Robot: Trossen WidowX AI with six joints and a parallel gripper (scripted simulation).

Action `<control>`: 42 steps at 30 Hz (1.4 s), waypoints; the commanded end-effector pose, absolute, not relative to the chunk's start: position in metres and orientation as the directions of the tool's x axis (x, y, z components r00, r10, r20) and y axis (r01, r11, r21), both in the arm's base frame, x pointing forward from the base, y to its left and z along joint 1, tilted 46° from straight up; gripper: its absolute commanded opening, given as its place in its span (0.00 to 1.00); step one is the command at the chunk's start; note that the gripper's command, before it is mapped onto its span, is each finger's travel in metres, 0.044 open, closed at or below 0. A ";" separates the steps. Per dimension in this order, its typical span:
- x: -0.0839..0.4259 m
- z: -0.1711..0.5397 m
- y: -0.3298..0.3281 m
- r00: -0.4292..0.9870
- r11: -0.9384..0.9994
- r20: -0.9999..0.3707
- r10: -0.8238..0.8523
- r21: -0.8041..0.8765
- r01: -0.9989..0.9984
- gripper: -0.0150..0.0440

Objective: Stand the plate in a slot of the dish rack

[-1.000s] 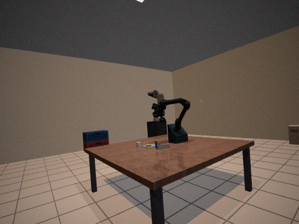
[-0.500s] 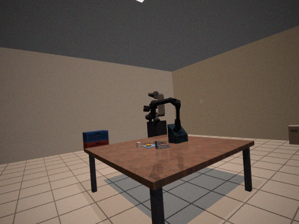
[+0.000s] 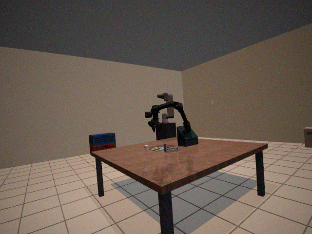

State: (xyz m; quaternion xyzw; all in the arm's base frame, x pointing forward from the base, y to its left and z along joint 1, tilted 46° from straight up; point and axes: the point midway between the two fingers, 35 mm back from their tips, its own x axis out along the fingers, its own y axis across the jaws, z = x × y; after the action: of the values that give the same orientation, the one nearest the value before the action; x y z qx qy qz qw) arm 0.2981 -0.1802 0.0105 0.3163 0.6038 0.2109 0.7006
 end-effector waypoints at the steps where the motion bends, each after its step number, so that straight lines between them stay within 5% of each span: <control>1: 0.308 -0.007 -0.170 0.190 0.707 -0.707 0.682 0.703 0.080 0.93; 7: 0.324 -0.077 -0.117 0.192 0.704 -0.703 0.685 0.706 0.078 0.93; 42: 0.329 -0.106 -0.082 0.192 0.703 -0.702 0.685 0.707 0.078 0.93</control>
State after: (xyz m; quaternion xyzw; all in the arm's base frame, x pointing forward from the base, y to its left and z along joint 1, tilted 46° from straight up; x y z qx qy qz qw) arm 0.3299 -0.0871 -0.1021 0.3153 0.5972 0.2150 0.7055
